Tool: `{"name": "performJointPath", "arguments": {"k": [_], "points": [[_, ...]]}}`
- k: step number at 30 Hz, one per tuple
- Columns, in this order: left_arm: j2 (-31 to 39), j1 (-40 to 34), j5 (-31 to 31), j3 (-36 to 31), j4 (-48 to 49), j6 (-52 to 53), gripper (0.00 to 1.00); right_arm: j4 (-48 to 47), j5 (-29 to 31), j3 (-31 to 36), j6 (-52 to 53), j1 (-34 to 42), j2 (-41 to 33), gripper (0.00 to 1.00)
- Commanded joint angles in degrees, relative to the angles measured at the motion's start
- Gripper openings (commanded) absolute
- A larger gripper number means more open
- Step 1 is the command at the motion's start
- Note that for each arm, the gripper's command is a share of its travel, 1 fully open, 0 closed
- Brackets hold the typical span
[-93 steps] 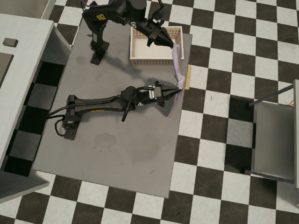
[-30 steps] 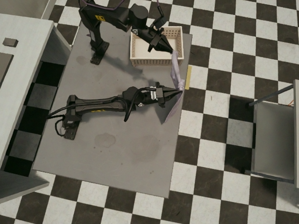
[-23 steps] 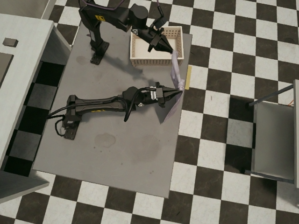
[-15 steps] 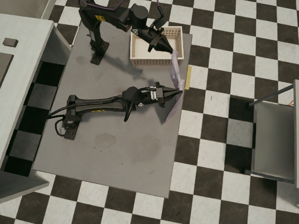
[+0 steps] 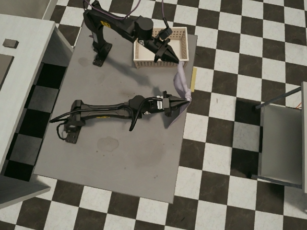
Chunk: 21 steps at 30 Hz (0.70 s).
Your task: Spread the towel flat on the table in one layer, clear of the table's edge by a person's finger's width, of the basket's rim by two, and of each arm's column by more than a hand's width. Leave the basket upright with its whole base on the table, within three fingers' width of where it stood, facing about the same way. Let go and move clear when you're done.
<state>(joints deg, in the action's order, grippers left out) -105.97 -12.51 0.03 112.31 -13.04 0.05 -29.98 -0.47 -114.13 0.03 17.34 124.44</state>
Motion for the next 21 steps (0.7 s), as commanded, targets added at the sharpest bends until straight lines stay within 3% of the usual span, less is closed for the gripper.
{"name": "performJointPath", "arguments": {"k": [1, 9, 19, 21], "points": [[-1.2, -0.9, 0.3, 0.1, 7.9, -0.3, 0.00, -2.8, 0.9, -1.7, 0.0, -1.8, 0.3, 0.00], [-7.5, -3.1, 0.4, -2.6, 29.0, -0.2, 0.00, -7.3, 0.8, -4.1, 0.0, -5.7, 3.7, 0.00], [-6.6, -2.7, 0.6, -1.8, 29.7, -0.1, 0.00, -3.5, 0.9, -4.5, 0.1, -5.5, 1.3, 0.00], [-6.3, -3.5, 0.5, -0.8, 25.0, -0.1, 0.00, -1.2, 0.8, -1.3, 0.0, -5.7, 0.1, 0.00]]}}
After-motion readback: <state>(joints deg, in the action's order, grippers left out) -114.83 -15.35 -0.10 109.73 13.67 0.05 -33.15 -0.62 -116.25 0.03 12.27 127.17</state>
